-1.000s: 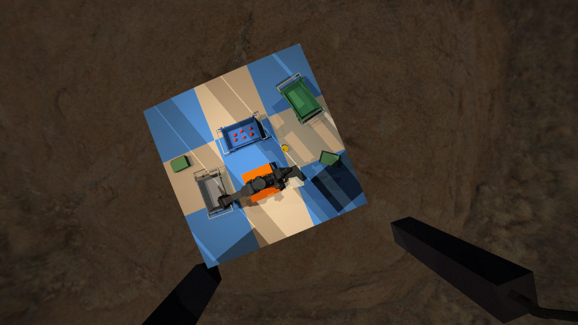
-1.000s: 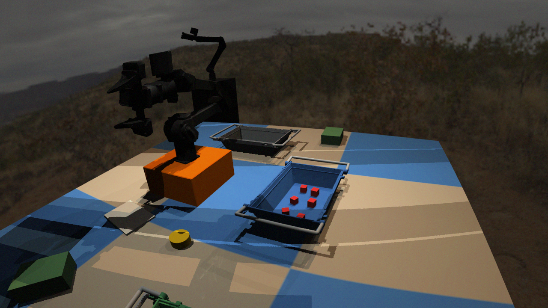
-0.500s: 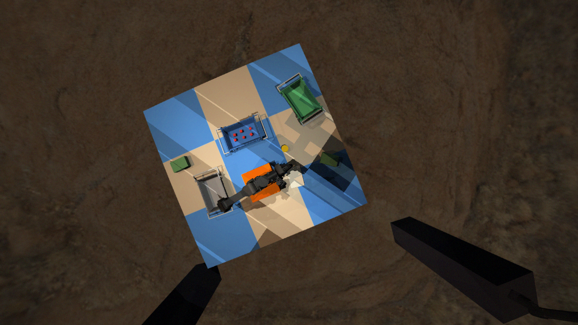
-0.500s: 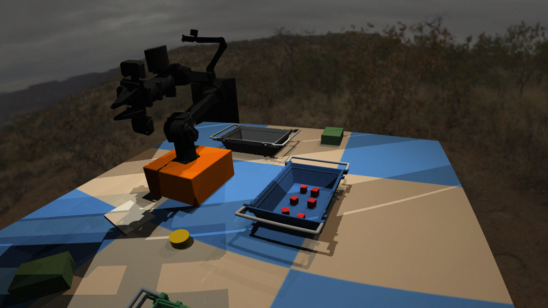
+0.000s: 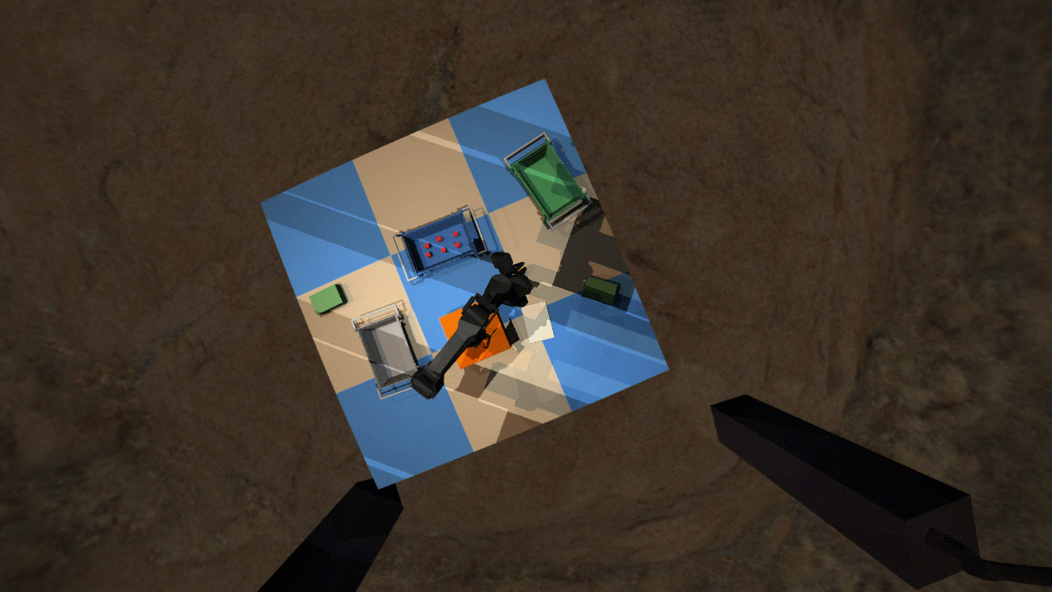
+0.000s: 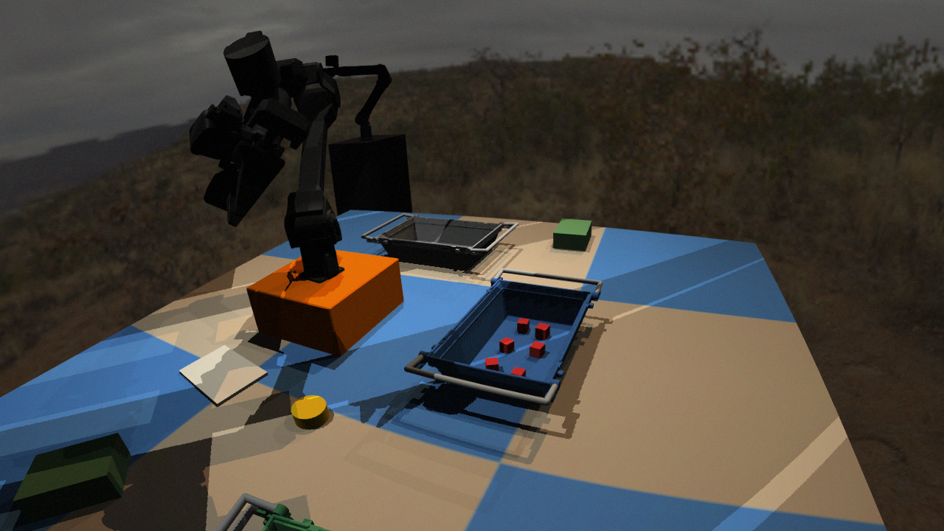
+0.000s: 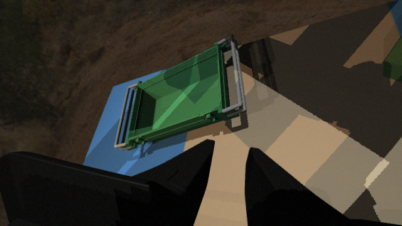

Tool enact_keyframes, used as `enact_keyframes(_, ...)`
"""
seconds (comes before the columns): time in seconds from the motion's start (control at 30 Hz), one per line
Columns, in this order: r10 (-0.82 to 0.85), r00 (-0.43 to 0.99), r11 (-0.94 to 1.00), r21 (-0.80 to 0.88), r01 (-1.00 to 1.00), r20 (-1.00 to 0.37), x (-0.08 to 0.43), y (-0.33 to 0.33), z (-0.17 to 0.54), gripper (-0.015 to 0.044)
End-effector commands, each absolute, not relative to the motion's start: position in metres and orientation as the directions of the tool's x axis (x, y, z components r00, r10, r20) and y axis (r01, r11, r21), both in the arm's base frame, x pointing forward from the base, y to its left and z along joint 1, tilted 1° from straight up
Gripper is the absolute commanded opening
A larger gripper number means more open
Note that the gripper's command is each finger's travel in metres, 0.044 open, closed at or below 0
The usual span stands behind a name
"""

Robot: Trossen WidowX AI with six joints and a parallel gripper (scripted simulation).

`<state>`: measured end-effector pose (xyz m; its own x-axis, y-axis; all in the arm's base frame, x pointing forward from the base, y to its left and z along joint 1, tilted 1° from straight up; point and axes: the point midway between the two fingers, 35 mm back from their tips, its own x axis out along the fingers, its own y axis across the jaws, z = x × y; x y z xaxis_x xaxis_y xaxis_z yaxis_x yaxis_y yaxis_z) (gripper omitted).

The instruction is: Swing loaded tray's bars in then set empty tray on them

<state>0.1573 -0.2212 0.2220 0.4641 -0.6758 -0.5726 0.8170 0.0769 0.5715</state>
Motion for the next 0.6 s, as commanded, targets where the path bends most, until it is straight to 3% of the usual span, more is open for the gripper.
enact_keyframes(0.0,-0.535,0.474,0.281,0.382,0.881,-0.7,0.201,-0.221,0.208,0.008)
enact_keyframes(0.27,-0.288,0.392,0.694,0.092,0.714,-0.874,0.282,-0.203,0.168,0.008)
enact_keyframes(0.57,-0.068,0.174,0.983,-0.036,0.18,-0.982,0.361,-0.149,0.097,0.008)
